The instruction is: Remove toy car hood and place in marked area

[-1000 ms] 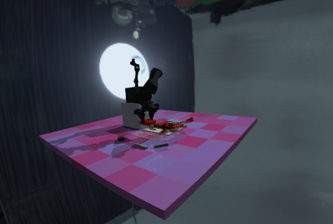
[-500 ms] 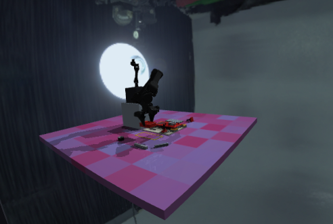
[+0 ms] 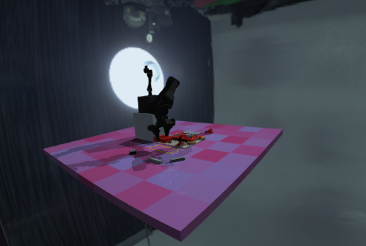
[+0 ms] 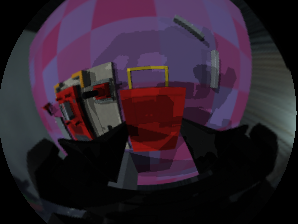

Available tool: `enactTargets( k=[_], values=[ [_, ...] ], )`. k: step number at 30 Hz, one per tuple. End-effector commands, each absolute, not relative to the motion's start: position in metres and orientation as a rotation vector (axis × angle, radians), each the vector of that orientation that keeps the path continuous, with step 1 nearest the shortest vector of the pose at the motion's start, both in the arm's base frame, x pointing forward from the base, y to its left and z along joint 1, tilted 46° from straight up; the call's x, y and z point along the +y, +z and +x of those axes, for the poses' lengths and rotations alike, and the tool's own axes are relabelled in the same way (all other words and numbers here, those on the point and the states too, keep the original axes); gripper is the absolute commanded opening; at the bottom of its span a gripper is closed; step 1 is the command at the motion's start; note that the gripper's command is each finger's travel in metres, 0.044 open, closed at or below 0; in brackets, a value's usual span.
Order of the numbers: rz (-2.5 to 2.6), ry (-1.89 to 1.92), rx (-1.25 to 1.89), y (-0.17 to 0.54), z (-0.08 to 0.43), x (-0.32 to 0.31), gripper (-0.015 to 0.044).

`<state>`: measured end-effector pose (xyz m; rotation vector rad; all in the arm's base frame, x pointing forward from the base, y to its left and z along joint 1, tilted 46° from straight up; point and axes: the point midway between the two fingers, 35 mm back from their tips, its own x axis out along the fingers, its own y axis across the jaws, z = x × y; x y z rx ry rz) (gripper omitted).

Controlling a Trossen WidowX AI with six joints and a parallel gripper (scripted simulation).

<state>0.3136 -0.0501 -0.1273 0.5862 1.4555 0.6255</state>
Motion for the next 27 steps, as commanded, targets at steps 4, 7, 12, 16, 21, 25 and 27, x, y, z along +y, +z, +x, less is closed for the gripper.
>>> enactTargets(
  k=[4,7,12,16,21,25,27],
  values=[
    [0.598,0.627,1.462,-0.133,0.311,-0.043,0.0000],
    [0.598,0.627,1.462,-0.135,0.311,-0.041,0.0000],
    [0.598,0.627,1.462,-0.139,0.310,-0.037,0.0000],
    [0.599,0.628,1.462,-0.141,0.310,-0.034,0.0000],
    [0.599,0.628,1.462,-0.145,0.310,-0.031,0.0000],
    [0.599,0.629,1.462,-0.147,0.309,-0.028,0.0000],
    [0.600,0.629,1.462,-0.149,0.309,-0.026,0.0000]
  ],
)
